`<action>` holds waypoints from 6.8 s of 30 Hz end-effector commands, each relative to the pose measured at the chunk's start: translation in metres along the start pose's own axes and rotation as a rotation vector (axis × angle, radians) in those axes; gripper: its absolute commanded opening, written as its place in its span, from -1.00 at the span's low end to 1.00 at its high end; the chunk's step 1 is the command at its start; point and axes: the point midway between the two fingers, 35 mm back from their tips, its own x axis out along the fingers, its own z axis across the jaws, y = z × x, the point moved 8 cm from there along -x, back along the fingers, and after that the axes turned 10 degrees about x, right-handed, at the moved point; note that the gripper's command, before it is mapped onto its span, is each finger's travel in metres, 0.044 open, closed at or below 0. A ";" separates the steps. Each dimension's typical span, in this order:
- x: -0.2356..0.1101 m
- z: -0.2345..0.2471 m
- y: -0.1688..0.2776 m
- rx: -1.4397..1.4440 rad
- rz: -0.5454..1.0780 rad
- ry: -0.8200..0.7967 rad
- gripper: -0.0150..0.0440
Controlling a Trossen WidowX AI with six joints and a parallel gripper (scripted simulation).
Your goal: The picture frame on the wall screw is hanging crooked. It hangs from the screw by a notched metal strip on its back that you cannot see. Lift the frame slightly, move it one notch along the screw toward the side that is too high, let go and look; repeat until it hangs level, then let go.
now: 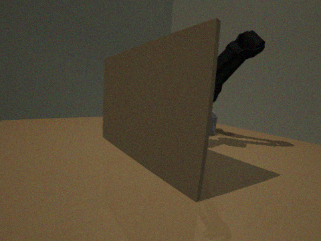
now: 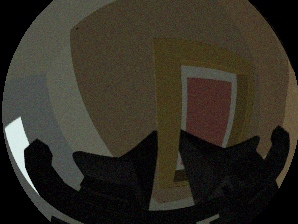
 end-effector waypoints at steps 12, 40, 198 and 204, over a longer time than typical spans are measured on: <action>0.000 0.002 0.003 0.006 0.009 -0.009 -0.49; 0.000 0.003 0.011 0.006 0.009 -0.009 -0.49; -0.086 0.007 0.018 -0.031 -0.034 -0.002 0.39; -0.088 0.056 0.034 -0.011 -0.017 -0.004 0.39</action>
